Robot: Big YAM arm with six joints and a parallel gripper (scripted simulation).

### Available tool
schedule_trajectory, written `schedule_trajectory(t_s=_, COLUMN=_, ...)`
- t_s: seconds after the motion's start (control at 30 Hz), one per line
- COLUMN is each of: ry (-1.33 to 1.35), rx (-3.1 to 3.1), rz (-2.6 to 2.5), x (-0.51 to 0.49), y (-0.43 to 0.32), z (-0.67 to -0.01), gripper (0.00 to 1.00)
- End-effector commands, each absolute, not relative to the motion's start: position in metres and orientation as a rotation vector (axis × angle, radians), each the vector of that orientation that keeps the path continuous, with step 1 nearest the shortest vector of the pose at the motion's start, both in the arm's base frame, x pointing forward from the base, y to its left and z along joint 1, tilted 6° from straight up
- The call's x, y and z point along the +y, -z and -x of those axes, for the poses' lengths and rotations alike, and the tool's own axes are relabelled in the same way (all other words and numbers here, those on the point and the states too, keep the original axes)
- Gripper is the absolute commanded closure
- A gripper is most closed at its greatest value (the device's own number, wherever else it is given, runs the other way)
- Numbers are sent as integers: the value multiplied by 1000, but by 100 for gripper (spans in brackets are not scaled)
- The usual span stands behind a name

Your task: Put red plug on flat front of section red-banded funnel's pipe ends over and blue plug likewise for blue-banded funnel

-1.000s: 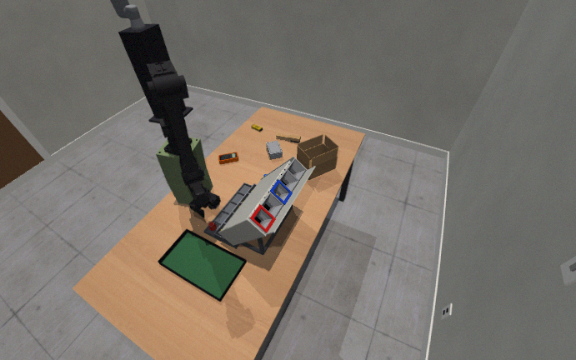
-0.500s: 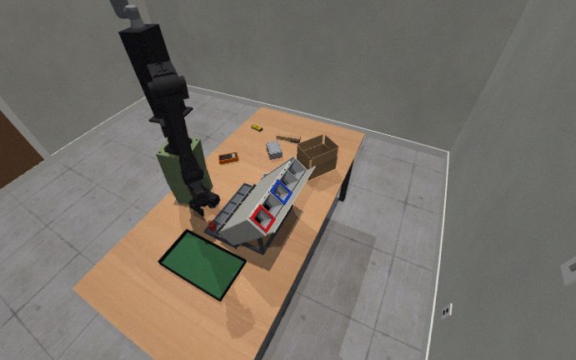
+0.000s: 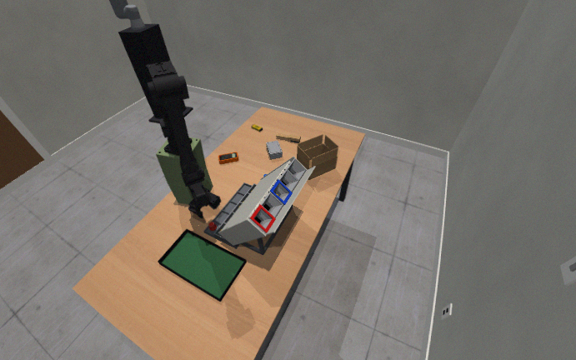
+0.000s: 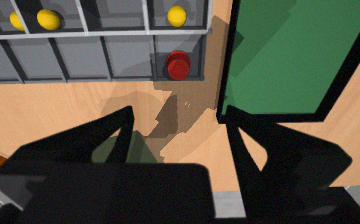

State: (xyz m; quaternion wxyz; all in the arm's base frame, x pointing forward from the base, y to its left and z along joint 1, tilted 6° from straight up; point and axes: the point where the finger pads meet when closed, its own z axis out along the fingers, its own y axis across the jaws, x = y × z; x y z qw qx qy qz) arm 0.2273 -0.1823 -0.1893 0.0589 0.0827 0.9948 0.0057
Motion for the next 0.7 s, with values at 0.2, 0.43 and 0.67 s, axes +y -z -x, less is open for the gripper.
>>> schedule_trajectory(t_s=0.2, ry=-5, rx=3001, rz=-252, x=-184, y=188, z=-229, gripper=13)
schedule_trajectory(t_s=0.43, ry=-5, rx=3001, rz=-252, x=-184, y=188, z=-229, gripper=13)
schedule_trajectory(t_s=0.67, ry=-10, rx=3006, rz=-249, x=-184, y=188, z=-229, gripper=13)
